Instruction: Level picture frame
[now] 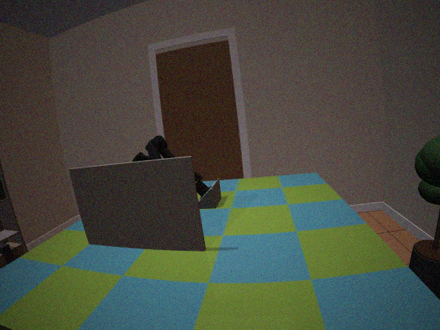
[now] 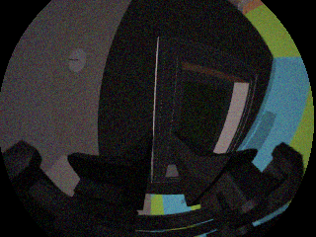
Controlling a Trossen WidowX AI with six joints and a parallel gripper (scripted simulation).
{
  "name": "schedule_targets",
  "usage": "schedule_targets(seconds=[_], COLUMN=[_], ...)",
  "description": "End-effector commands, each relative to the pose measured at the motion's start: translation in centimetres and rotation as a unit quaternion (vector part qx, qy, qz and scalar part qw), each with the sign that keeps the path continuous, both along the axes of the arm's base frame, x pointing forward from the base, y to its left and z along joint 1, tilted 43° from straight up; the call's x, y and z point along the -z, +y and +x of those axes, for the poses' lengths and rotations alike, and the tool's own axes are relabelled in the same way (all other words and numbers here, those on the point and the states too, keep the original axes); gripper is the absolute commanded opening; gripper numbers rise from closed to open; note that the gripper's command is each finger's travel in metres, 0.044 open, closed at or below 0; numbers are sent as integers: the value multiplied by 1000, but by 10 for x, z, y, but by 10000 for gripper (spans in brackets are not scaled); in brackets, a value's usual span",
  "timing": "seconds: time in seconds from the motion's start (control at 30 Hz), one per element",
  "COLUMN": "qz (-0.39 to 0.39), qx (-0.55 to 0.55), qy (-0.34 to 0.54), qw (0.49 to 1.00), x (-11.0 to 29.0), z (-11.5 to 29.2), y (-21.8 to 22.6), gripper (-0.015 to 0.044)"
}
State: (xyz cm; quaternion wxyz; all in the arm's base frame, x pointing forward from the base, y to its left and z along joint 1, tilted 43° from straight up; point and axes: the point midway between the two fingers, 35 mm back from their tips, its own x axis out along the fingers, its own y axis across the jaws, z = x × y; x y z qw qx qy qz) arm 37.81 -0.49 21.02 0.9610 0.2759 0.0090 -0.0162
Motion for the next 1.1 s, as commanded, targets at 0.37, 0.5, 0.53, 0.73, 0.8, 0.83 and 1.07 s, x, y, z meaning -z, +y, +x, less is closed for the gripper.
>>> schedule_targets(seconds=[0.37,0.5,0.53,0.73,0.8,0.83,1.07], qz=[2,2,2,2,2,2,2], qx=[-5,-5,-5,-5,-5,-5,-5], qy=[-7,-7,-7,-7,-7,-7,-7], qw=[1000,1000,1000,1000,1000,1000,1000], x=[-7,-6,-6,-6,-6,-6,-4], z=[0,0,0,0,0,0,0], y=[0,0,0,0,-1,-1,-3], gripper=[0,0,0,0,0,0,0])
